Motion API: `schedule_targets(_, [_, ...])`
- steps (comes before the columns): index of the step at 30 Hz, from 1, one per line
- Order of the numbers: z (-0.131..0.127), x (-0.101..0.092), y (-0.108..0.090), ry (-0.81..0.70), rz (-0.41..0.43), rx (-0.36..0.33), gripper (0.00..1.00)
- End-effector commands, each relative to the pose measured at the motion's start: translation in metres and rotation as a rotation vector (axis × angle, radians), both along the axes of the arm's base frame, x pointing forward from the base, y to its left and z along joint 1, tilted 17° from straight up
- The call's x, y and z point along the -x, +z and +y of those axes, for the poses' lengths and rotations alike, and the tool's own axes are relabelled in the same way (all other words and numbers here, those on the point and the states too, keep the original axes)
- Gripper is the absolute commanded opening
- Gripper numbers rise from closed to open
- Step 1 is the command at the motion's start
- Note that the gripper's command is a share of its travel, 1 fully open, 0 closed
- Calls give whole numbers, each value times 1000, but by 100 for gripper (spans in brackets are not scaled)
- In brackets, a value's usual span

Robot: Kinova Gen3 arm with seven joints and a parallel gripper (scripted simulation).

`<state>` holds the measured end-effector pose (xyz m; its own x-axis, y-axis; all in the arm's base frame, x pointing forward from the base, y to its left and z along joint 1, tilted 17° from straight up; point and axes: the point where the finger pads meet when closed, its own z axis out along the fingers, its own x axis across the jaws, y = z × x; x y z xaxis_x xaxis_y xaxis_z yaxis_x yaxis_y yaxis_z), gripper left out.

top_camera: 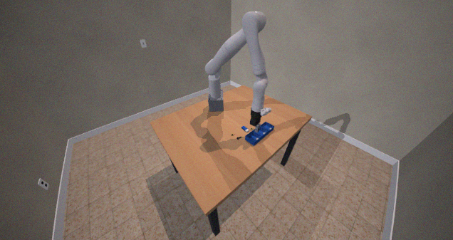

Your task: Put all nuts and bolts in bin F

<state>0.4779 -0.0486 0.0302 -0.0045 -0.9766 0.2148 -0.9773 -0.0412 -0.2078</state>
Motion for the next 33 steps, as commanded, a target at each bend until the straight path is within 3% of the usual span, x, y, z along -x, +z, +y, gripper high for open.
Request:
schedule_targets(1, [23, -2, -4, 30, 3, 3, 31])
schedule_targets(8, [57, -5, -11, 30, 3, 3, 31])
schedule_targets(16, [57, -5, -11, 30, 3, 3, 31])
schedule_targets(33, [48, -14, -49, 30, 3, 3, 31])
